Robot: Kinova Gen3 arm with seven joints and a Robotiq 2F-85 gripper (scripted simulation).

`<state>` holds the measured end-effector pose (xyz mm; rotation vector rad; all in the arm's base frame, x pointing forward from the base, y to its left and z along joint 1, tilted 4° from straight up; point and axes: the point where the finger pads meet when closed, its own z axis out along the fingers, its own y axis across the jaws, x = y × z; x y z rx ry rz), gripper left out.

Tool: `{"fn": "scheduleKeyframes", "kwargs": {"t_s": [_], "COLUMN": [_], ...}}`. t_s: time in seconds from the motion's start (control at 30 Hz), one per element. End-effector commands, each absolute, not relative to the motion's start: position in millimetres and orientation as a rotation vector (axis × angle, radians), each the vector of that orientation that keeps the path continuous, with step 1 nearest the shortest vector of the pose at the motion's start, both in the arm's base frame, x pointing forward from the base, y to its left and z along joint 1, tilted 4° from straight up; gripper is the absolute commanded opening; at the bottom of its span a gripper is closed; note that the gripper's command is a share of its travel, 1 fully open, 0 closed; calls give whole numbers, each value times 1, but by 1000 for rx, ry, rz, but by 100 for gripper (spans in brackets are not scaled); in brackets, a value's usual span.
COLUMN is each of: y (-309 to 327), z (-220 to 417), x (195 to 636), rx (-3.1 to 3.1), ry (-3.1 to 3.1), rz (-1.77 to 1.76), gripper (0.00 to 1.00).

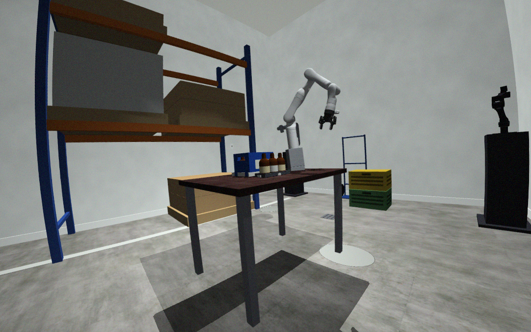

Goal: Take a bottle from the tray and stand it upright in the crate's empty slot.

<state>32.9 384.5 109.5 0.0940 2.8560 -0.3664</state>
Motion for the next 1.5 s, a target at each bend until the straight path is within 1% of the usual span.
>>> {"fn": "scheduleKeyframes", "kwargs": {"t_s": [0.0, 0.63, 0.87, 1.13, 1.3, 1.47], "y": [385, 385, 384, 380, 372, 355], "z": [110, 110, 109, 106, 102, 97], "x": [33, 33, 43, 70, 107, 157], "rx": [94, 96, 144, 275, 463, 724], "ry": [2857, 2857, 2865, 2882, 2895, 2889], "rz": [-364, -364, -365, -365, -359, -342], "gripper": [100, 100, 100, 100, 100, 100]}}
